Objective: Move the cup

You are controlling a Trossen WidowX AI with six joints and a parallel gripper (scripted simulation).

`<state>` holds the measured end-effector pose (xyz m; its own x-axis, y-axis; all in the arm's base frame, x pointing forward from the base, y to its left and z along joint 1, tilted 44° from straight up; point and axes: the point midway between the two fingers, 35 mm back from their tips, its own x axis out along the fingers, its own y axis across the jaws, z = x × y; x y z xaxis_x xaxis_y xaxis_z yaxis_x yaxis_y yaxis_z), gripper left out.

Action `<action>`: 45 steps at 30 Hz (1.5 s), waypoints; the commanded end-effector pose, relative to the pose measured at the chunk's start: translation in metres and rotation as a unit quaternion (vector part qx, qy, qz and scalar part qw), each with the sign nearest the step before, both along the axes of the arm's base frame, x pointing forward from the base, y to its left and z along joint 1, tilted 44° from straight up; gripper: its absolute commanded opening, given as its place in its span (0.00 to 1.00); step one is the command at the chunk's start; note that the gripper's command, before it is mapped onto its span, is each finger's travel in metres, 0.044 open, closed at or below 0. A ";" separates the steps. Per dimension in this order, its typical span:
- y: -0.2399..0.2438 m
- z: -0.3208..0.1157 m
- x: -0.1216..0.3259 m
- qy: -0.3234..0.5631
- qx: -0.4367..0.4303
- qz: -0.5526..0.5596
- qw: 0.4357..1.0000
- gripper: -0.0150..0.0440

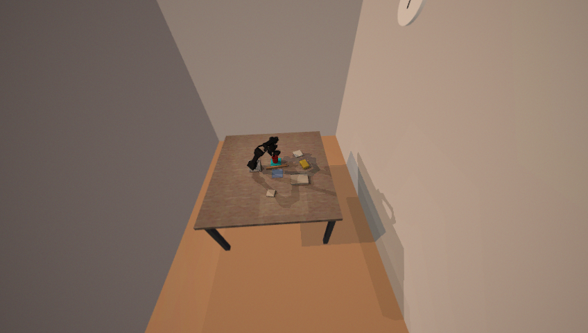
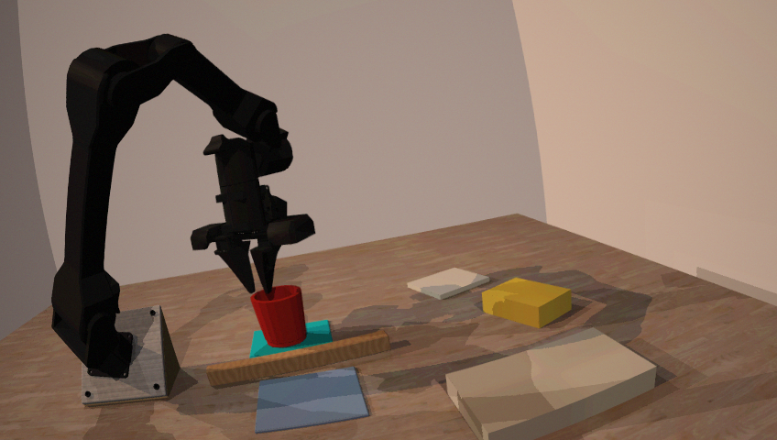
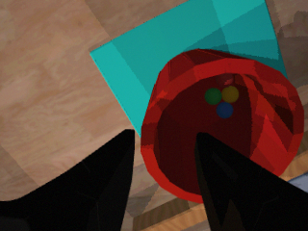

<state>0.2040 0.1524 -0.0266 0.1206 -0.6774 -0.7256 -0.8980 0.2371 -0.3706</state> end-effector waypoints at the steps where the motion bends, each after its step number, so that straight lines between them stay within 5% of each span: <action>1: 0.005 0.005 0.000 -0.002 0.004 -0.001 1.000 0.47; 12: 0.013 0.015 -0.003 -0.002 0.004 0.000 1.000 0.47; 24: 0.014 0.015 -0.003 0.000 0.000 0.001 1.000 1.00; 45: 0.050 0.056 -0.007 -0.002 0.003 0.002 1.000 1.00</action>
<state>0.1966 0.2033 0.0297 0.1269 -0.6709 -0.7306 -0.8976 0.2358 -0.3724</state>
